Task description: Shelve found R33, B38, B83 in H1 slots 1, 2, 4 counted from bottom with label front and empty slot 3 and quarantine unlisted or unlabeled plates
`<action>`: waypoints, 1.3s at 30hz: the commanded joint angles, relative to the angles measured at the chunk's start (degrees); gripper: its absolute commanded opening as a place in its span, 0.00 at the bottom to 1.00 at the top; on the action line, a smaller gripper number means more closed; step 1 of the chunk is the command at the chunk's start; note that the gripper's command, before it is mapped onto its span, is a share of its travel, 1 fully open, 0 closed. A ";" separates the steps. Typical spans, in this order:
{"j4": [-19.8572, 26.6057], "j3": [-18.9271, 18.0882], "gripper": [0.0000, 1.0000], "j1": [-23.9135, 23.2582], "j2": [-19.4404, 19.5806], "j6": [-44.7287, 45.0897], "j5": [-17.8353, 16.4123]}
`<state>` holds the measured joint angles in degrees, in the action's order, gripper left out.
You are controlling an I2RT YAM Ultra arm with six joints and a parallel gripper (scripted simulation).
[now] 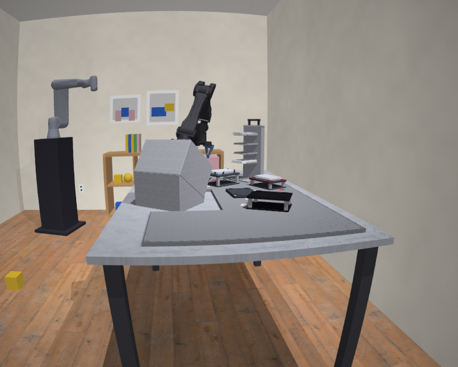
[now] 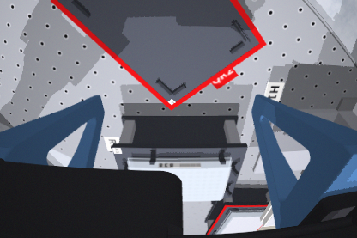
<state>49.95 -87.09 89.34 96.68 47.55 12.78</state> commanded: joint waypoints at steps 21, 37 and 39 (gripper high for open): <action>4.68 -3.38 1.00 1.58 -3.98 -0.83 0.44; 5.62 -3.78 1.00 1.76 -4.49 -1.14 0.70; 6.11 -4.01 1.00 1.86 -4.74 -1.23 0.79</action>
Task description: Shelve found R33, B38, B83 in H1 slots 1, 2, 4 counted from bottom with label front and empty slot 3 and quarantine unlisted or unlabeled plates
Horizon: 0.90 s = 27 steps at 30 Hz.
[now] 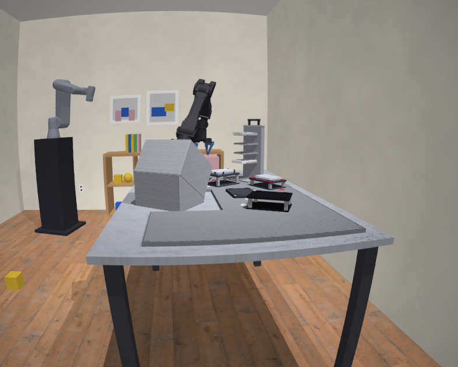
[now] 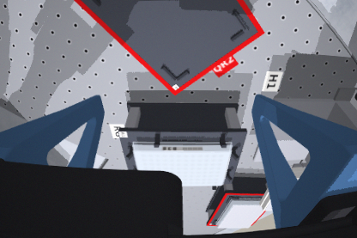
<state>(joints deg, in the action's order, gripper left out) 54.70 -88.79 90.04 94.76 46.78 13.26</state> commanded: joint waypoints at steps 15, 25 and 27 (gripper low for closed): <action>9.20 -7.81 1.00 2.90 -4.76 -1.98 1.20; 13.74 -11.28 1.00 3.93 -5.60 -2.90 1.73; 14.90 -12.23 1.00 4.20 -5.75 -3.14 1.88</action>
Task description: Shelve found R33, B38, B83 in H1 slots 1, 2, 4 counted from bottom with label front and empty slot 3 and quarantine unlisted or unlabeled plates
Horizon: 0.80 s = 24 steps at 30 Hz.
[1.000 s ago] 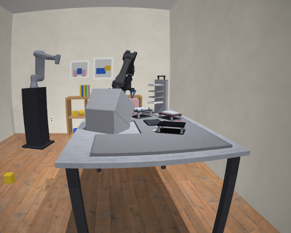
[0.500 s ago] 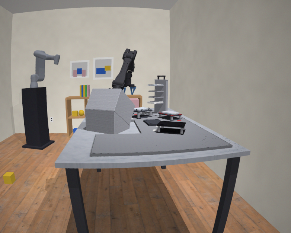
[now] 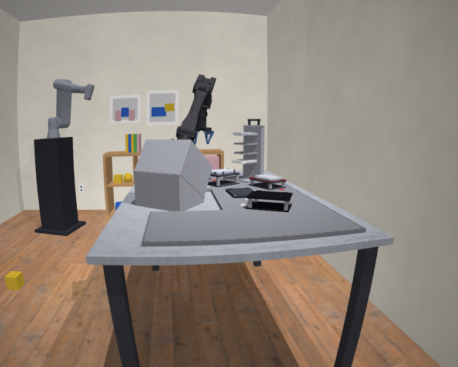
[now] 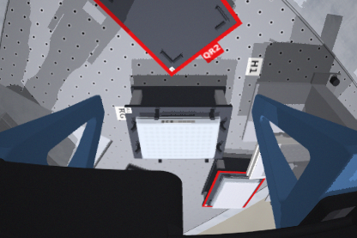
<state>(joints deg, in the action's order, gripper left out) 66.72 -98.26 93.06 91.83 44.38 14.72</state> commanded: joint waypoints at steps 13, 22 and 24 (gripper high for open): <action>6.42 -2.46 1.00 0.13 -4.18 -3.50 -0.19; 2.81 3.86 1.00 -4.46 -9.32 -11.42 -2.59; 2.60 4.52 1.00 -5.01 -9.86 -12.28 -2.87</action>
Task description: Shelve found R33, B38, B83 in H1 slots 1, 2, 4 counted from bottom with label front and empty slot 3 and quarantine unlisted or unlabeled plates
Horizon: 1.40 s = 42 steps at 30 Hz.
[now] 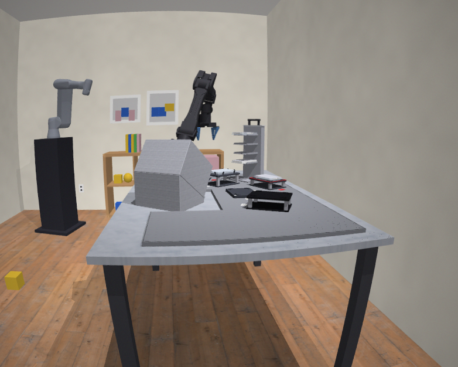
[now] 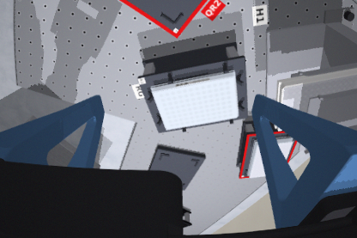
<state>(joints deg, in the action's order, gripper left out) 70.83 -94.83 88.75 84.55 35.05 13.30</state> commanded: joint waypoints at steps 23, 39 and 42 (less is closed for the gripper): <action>-5.03 12.54 1.00 -13.82 -12.23 -18.53 -8.37; -6.21 17.86 1.00 -25.53 -16.69 -27.46 -14.77; -6.36 18.77 1.00 -28.28 -17.37 -29.17 -16.27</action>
<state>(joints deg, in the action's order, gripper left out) 65.43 -77.10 62.57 69.63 8.40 -0.71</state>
